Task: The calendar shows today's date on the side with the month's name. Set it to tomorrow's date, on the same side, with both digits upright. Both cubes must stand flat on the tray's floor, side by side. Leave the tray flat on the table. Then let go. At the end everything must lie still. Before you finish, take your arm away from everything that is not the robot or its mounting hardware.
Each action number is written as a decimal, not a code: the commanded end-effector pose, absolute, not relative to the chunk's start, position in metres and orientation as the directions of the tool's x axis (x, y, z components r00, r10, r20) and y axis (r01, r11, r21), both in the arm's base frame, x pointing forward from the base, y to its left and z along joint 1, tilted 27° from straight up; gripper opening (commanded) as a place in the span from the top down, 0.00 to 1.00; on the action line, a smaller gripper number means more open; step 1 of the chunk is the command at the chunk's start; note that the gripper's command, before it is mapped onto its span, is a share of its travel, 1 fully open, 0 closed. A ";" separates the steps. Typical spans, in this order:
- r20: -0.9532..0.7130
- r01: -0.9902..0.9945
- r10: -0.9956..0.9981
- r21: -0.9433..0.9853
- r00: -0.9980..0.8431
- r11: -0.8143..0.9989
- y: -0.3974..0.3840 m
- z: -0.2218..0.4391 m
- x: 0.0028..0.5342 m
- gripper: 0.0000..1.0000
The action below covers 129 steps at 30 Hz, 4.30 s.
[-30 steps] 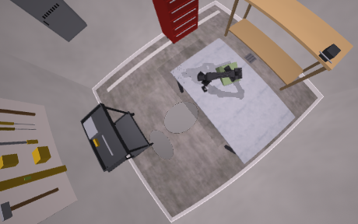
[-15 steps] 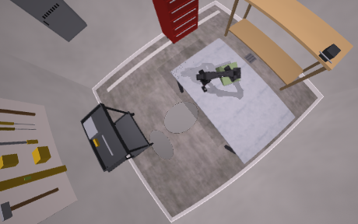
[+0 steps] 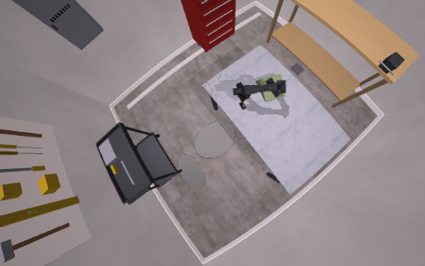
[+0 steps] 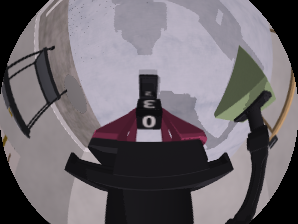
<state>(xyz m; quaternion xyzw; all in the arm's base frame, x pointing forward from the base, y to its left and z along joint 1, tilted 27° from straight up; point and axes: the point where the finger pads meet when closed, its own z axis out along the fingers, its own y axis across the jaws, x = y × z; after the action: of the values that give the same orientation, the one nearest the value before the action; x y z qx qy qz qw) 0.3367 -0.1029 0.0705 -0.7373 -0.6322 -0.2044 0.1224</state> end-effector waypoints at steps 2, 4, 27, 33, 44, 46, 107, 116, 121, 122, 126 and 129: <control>0.453 0.979 0.882 0.078 0.132 -0.186 -0.104 0.070 0.338 0.74; 0.453 0.979 0.881 0.077 0.134 -0.188 -0.102 0.067 0.338 0.74; 0.454 0.979 0.881 0.077 0.134 -0.188 -0.078 0.019 0.349 0.74; 0.454 0.979 0.881 0.077 0.134 -0.188 -0.077 0.016 0.349 0.74; 0.454 0.979 0.881 0.077 0.134 -0.188 -0.077 0.016 0.349 0.74; 0.454 0.979 0.881 0.077 0.134 -0.188 -0.077 0.016 0.349 0.74; 0.454 0.979 0.881 0.077 0.134 -0.188 -0.067 -0.003 0.353 0.74; 0.454 0.979 0.881 0.077 0.134 -0.188 -0.066 -0.005 0.353 0.74; 0.454 0.979 0.881 0.077 0.134 -0.188 -0.066 -0.005 0.353 0.74; 0.454 0.979 0.881 0.077 0.134 -0.188 -0.066 -0.005 0.353 0.74; 0.454 0.979 0.881 0.077 0.134 -0.188 -0.066 -0.005 0.353 0.74; 0.454 0.979 0.881 0.077 0.134 -0.188 -0.066 -0.005 0.353 0.74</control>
<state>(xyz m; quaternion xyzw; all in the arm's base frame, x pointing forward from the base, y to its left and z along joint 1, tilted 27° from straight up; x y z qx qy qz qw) 0.3514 -0.0639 -0.0075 -0.7425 -0.6263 -0.2022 0.1248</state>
